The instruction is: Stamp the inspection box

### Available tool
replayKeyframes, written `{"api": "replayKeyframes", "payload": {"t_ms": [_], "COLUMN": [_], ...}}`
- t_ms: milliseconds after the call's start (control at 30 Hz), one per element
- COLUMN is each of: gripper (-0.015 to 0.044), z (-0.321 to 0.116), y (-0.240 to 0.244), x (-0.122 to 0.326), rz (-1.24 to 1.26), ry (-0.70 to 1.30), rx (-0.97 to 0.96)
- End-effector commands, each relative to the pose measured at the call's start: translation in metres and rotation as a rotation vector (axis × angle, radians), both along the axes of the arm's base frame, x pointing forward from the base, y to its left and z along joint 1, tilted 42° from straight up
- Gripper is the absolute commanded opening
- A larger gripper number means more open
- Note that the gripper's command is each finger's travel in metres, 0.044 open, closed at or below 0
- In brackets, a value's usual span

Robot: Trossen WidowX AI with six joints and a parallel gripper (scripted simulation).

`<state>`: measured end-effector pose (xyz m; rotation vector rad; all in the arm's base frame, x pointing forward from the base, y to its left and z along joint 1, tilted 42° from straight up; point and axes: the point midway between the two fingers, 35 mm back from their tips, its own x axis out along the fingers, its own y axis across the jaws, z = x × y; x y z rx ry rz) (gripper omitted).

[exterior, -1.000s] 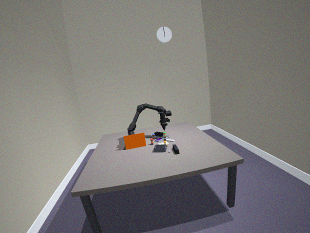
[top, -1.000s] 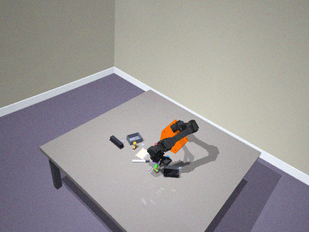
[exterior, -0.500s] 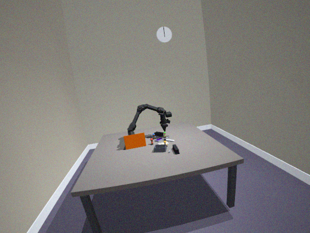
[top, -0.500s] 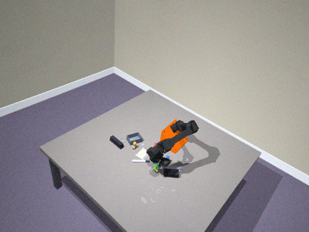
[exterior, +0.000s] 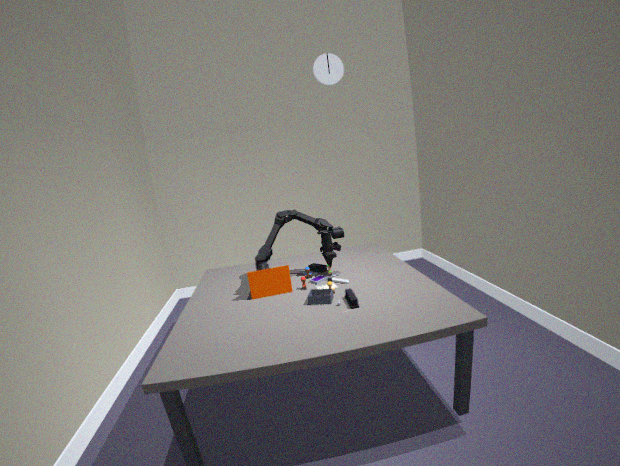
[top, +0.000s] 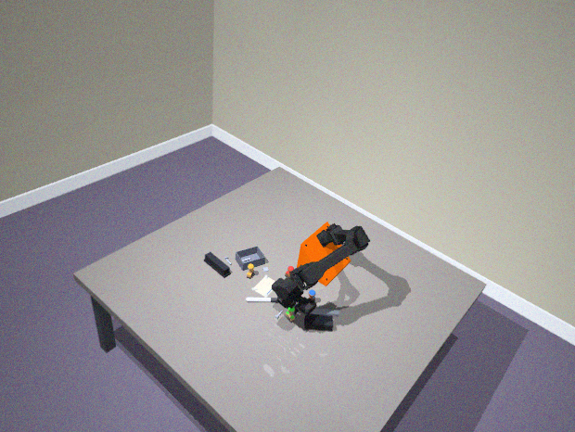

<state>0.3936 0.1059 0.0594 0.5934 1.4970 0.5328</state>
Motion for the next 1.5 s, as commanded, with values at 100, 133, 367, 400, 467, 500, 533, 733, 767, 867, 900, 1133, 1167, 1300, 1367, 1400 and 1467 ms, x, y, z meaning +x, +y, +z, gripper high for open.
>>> {"api": "replayKeyframes", "payload": {"t_ms": [100, 133, 367, 400, 467, 500, 533, 733, 767, 867, 900, 1133, 1167, 1300, 1367, 1400, 1467], "gripper": [0.0225, 0.0225, 0.0225, 0.0225, 0.0225, 0.0225, 0.0225, 0.0191, 0.0185, 0.0165, 0.0158, 0.0111, 0.0105, 0.0039, 0.0, 0.0, 0.0], "z": [-0.007, -0.008, -0.017, -0.018, -0.02, -0.021, -0.022, -0.021, -0.021, -0.021, -0.021, -0.021, -0.021, -0.021, -0.02, -0.02, -0.019], "y": [0.007, 0.008, 0.015, 0.017, 0.019, 0.02, 0.021, 0.02, 0.02, 0.02, 0.02, 0.02, 0.02, 0.019, 0.019, 0.019, 0.018], "x": [0.0, 0.0, -0.001, -0.001, -0.001, -0.001, -0.002, -0.001, -0.001, -0.001, -0.001, -0.001, -0.001, -0.001, -0.001, -0.001, -0.001], "rz": [-0.006, -0.006, -0.006, -0.006, -0.006, -0.006, -0.006, 0.0, 0.0, 0.0, 0.0, 0.0, 0.0, 0.0, 0.0, 0.0, 0.0], "ry": [0.003, 0.003, 0.003, 0.003, 0.003, 0.003, 0.003, 0.0, 0.0, 0.0, 0.0, 0.0, 0.0, 0.0, 0.0, 0.0, 0.0], "rx": [0.008, 0.008, 0.009, 0.009, 0.01, 0.01, 0.01, 0.003, 0.003, 0.003, 0.003, 0.003, 0.003, 0.003, 0.003, 0.003, 0.002]}}
